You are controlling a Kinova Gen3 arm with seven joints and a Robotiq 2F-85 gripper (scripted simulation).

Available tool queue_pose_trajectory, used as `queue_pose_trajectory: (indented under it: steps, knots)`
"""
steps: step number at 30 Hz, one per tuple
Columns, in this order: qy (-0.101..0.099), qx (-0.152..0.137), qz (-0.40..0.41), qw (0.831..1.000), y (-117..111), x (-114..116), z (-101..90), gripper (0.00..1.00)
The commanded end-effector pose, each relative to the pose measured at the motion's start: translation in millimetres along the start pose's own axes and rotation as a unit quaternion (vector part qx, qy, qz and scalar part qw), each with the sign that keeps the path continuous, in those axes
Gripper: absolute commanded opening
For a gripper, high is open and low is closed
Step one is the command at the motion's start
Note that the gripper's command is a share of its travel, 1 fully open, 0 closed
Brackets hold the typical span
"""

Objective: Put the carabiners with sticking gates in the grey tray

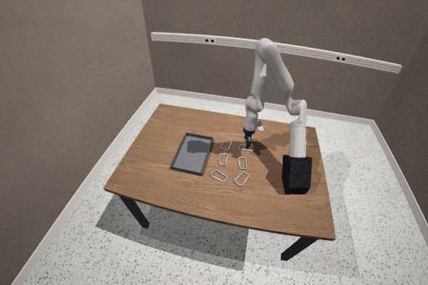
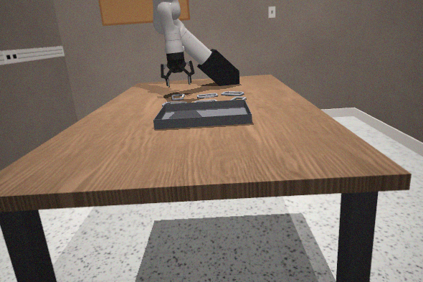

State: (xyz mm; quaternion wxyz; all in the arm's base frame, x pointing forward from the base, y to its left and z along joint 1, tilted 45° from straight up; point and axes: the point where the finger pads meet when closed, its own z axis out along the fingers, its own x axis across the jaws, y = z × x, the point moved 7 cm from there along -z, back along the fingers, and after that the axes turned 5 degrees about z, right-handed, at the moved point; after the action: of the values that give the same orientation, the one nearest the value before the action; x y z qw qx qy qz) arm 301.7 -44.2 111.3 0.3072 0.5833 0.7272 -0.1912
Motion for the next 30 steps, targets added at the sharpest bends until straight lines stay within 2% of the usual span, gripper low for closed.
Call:
queue_pose_trajectory:
  steps: [1,7,8,24,25,30]
  knots:
    - [-0.019,0.008,-0.001,1.0,-6.9,-6.2,20.7,1.0]
    - [-0.019,0.008,-0.001,1.0,-6.9,-6.2,20.7,1.0]
    - [-0.008,0.002,0.004,1.0,-8.3,-8.0,20.8,1.0]
    - [-0.008,0.002,0.004,1.0,-8.3,-8.0,20.8,1.0]
    - [-0.007,0.002,0.004,1.0,-8.5,-9.4,45.6,1.0]
    - [-0.007,0.002,0.004,1.0,-8.5,-9.4,45.6,1.0]
